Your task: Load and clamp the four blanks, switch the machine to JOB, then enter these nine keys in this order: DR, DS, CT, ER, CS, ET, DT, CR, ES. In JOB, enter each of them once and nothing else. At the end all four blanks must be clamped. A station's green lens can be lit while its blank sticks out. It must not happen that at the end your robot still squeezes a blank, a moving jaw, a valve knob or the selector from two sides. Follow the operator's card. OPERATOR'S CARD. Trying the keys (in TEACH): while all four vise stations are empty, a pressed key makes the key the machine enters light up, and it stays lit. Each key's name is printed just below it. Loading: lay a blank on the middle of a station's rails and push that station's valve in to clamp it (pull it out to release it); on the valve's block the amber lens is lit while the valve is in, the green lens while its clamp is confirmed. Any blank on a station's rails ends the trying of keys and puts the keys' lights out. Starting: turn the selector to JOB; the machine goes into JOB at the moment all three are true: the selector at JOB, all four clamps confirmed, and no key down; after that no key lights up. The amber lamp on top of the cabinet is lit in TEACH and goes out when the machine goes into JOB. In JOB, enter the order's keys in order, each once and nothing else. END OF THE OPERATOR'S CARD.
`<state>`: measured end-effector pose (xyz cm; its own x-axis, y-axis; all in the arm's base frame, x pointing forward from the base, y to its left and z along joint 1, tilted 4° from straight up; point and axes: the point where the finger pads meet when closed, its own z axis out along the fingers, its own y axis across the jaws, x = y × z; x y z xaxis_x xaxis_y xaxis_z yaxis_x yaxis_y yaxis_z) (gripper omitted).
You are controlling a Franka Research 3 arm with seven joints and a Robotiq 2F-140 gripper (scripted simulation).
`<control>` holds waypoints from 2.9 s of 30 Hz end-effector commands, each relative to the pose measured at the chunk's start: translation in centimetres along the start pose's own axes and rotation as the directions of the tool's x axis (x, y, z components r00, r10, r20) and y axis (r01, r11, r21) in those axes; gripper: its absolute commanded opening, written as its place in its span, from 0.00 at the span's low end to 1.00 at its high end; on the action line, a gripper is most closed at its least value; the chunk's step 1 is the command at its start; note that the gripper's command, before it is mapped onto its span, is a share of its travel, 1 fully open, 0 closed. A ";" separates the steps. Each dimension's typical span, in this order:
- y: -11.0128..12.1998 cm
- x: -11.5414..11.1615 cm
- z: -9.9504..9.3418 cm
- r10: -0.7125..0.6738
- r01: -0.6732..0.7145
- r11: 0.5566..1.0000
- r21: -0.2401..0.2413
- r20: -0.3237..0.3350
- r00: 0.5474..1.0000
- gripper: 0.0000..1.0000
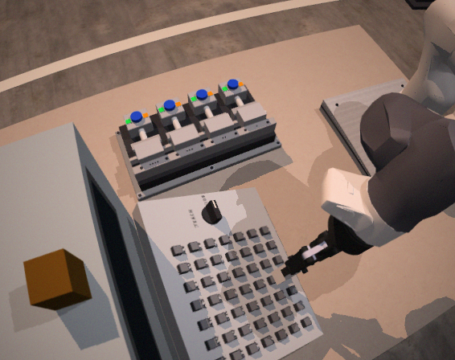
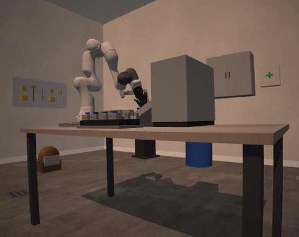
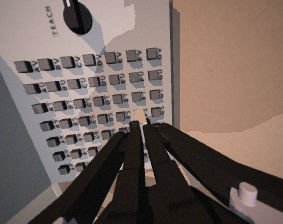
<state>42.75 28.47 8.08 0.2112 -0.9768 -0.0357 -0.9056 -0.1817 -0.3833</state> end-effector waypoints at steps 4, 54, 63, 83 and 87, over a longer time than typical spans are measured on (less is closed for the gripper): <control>-0.1 0.0 0.1 0.065 -0.065 0.998 0.027 -0.009 0.998 0.00; -0.2 0.0 1.4 0.065 -0.064 0.998 0.027 -0.009 0.998 0.00; -0.2 0.0 1.5 0.065 -0.065 0.998 0.027 -0.009 0.998 0.00; -0.2 0.0 1.5 0.065 -0.065 0.998 0.027 -0.009 0.998 0.00; -0.2 0.0 1.5 0.065 -0.065 0.998 0.027 -0.009 0.998 0.00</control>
<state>43.40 28.65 6.82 0.1553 -0.9865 -0.0510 -0.9059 -0.1217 -0.4056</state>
